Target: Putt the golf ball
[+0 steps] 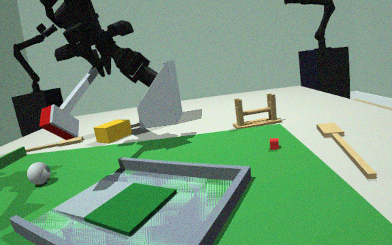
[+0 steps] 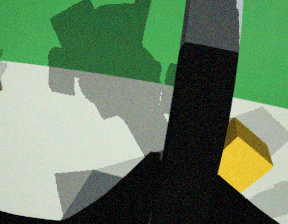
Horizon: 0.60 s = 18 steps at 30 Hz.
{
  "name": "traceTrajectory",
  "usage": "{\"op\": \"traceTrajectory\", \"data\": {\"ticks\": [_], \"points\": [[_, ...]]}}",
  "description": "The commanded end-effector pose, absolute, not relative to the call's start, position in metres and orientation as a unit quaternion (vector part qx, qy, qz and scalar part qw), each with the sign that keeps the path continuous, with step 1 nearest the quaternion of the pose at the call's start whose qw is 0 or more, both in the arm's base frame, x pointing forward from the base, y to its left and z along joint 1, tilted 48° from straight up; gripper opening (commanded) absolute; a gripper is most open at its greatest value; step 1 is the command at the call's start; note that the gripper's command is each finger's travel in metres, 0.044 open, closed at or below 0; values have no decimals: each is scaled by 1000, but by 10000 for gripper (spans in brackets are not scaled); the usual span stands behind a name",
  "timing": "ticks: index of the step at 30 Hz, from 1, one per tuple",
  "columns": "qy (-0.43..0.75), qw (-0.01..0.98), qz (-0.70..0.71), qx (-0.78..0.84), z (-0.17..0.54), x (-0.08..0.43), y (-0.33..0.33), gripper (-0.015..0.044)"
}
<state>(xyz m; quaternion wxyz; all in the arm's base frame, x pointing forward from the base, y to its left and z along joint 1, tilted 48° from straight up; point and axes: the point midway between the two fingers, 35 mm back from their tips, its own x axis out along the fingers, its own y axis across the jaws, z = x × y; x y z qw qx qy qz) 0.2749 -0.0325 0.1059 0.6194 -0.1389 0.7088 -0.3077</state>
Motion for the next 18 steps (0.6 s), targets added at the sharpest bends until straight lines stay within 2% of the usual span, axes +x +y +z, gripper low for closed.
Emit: {"op": "traceTrajectory", "data": {"ticks": [1,8,18], "points": [[671,634,-375,-84,133,271,-44,0],[617,634,-467,-5,164,257,-62,0],[620,627,-472,-5,161,257,-66,0]]}}
